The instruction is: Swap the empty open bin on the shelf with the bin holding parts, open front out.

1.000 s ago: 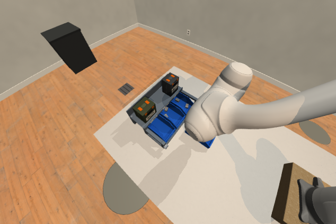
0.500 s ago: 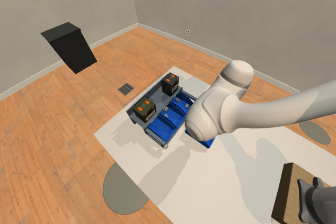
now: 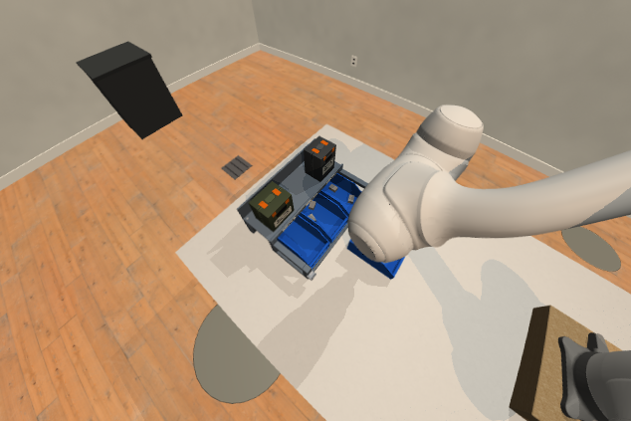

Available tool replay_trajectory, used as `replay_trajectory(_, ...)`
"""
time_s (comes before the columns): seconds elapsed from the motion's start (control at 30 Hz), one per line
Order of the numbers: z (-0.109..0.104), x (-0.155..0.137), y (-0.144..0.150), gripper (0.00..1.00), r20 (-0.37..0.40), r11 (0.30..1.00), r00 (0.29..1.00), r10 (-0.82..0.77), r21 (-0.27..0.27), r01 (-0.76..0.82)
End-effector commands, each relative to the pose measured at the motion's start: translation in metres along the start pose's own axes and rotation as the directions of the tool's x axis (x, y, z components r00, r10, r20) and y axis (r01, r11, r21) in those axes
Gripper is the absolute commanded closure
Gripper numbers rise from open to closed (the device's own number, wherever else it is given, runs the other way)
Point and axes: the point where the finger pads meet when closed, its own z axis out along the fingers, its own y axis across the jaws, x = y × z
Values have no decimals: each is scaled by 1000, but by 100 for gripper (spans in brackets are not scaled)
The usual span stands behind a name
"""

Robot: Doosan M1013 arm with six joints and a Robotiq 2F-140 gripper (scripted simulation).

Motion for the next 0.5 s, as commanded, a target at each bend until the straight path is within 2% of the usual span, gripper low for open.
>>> replay_trajectory(0.0,-7,0,0,76,0,1000,1000,0,0,0)
replay_trajectory(0.47,-29,0,0,76,0,1000,1000,0,0,0)
